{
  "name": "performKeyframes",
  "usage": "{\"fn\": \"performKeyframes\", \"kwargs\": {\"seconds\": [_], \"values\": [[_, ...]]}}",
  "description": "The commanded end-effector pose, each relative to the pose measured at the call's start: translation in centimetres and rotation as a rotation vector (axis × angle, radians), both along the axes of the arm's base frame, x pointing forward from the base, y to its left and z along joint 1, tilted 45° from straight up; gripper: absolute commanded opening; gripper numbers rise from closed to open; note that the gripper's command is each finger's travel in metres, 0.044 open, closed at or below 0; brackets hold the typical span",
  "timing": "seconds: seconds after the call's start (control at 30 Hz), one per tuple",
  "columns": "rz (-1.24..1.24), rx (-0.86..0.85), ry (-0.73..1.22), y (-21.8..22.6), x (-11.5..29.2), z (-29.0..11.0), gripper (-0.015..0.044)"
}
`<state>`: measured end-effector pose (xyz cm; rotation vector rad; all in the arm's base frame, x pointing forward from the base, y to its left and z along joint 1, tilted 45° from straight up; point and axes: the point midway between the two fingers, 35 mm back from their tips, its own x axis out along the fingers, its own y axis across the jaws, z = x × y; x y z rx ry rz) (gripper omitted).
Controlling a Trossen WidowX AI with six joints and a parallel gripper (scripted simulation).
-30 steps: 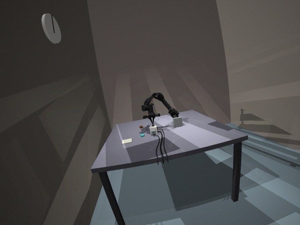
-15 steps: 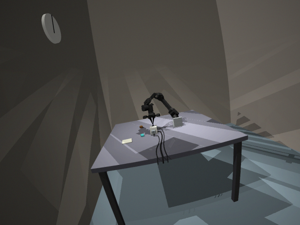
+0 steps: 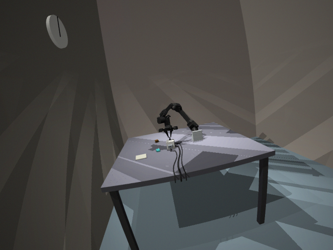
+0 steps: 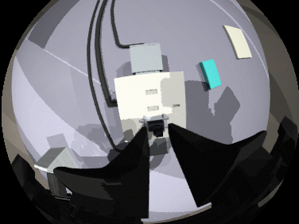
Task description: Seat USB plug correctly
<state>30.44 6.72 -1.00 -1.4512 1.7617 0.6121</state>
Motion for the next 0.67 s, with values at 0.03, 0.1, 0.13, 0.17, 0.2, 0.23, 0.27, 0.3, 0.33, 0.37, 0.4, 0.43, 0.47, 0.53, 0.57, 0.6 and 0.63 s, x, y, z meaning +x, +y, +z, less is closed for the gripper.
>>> {"fn": "performKeyframes", "kwargs": {"seconds": [0.03, 0.1, 0.13, 0.17, 0.2, 0.23, 0.27, 0.3, 0.33, 0.37, 0.4, 0.43, 0.47, 0.53, 0.57, 0.6, 0.63], "values": [[0.001, 0.000, 0.000, 0.04, -0.01, 0.01, 0.0095], [0.001, 0.000, 0.000, 0.04, -0.01, 0.01, 0.0095], [0.001, 0.000, 0.000, 0.04, -0.01, 0.01, 0.0095], [0.001, 0.000, 0.000, 0.04, -0.01, 0.01, 0.0095], [0.001, 0.000, 0.000, 0.04, -0.01, 0.01, 0.0095], [0.001, 0.000, 0.000, 0.04, -0.01, 0.01, 0.0095], [0.000, 0.000, 0.000, 0.00, 0.00, 0.01, 0.0095], [0.000, 0.000, 0.000, 0.07, 0.01, 0.08, 0.0095], [0.000, 0.000, 0.000, 0.14, 0.02, 0.15, 0.0095], [0.000, 0.000, 0.000, 0.21, 0.03, 0.22, 0.0095], [0.000, 0.000, 0.000, 0.28, 0.04, 0.29, 0.0095], [0.000, 0.000, 0.000, 0.35, 0.05, 0.36, 0.0095], [0.000, 0.000, 0.000, 0.42, 0.06, 0.44, 0.0095], [0.000, 0.000, 0.000, 0.56, 0.08, 0.58, 0.0095], [0.000, 0.000, 0.000, 0.63, 0.09, 0.65, 0.0095], [0.000, 0.000, 0.000, 0.70, 0.10, 0.72, 0.0095], [0.000, 0.000, 0.000, 0.77, 0.10, 0.80, 0.0095]]}}
